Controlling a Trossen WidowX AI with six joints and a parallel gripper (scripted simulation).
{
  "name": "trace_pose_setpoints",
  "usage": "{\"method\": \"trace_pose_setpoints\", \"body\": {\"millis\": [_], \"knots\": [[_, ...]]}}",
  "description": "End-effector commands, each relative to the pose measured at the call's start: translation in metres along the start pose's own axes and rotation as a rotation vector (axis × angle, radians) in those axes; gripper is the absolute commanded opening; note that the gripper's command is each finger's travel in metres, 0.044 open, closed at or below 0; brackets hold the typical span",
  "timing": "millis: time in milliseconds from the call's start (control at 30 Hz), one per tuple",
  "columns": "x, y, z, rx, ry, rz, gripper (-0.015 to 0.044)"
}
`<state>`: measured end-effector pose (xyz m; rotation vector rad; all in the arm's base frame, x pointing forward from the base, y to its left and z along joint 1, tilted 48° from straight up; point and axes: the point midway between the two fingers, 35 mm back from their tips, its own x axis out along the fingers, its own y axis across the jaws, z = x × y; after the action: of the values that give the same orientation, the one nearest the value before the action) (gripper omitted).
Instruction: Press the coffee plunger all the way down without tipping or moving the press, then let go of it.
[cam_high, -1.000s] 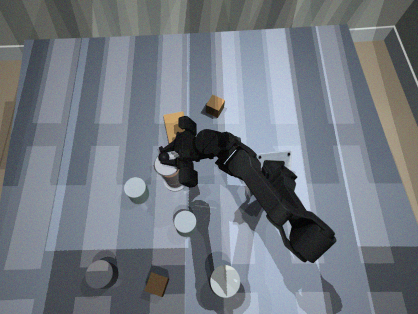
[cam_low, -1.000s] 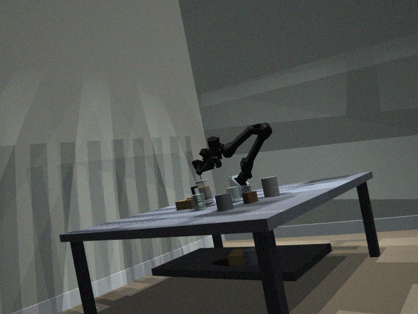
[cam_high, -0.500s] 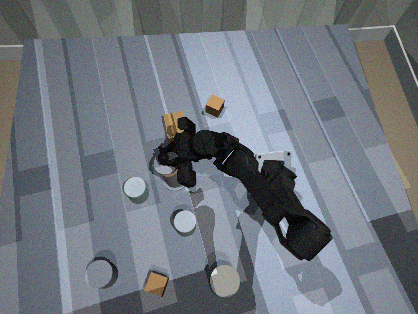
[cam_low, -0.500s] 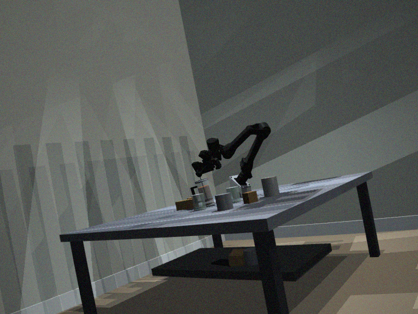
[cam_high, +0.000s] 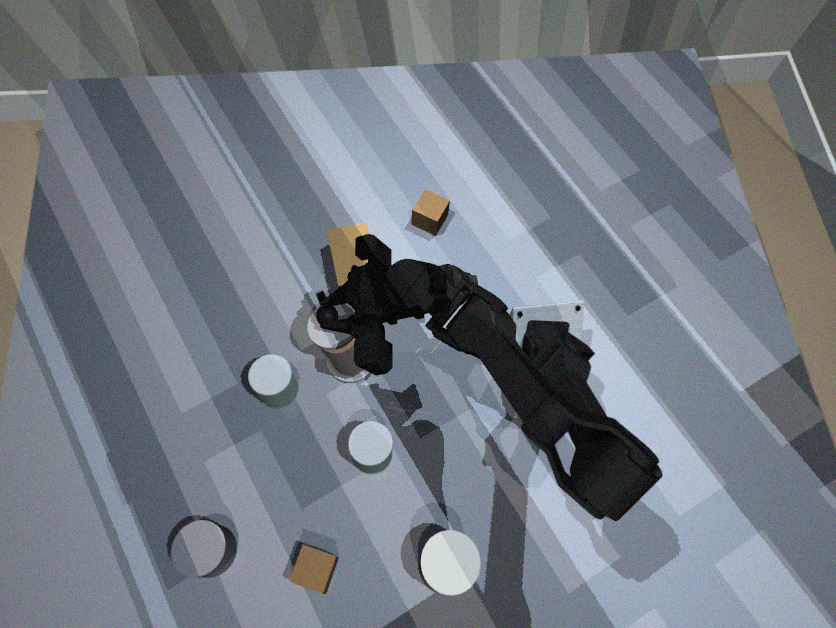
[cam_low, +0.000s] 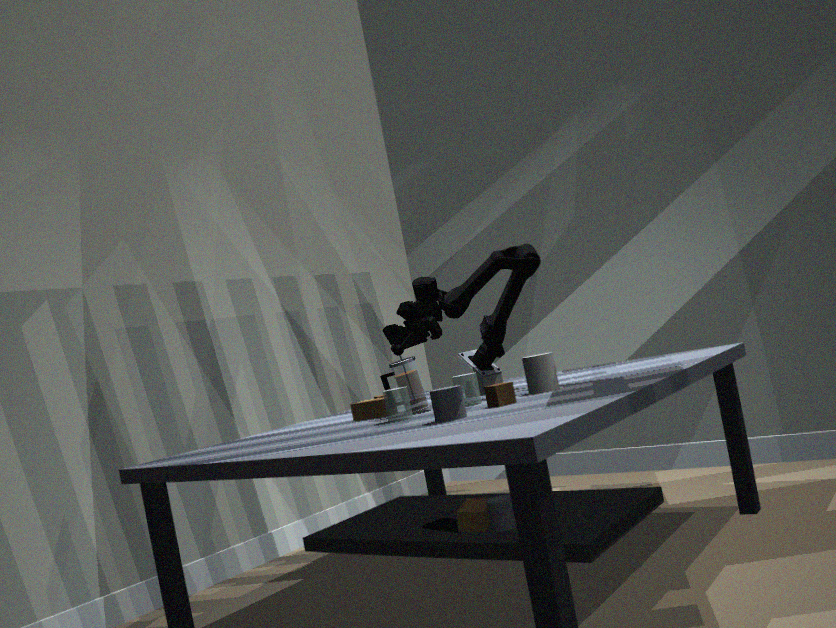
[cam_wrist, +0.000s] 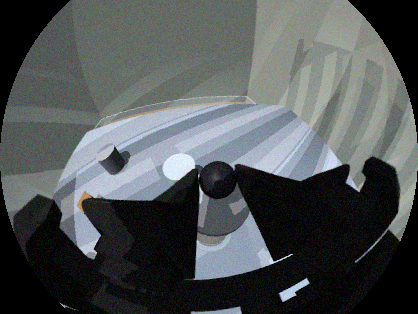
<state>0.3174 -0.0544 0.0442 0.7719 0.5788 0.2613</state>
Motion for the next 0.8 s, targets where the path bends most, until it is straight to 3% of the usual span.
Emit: {"method": "trace_pose_setpoints", "body": {"millis": [0,467,767], "knots": [[0.0020,0.0001,-0.0037,0.013,0.016,0.005,0.0125],[0.0003,-0.0005,0.0001,0.002,0.000,0.001,0.0125],[0.0003,-0.0005,0.0001,0.002,0.000,0.001,0.0361]]}}
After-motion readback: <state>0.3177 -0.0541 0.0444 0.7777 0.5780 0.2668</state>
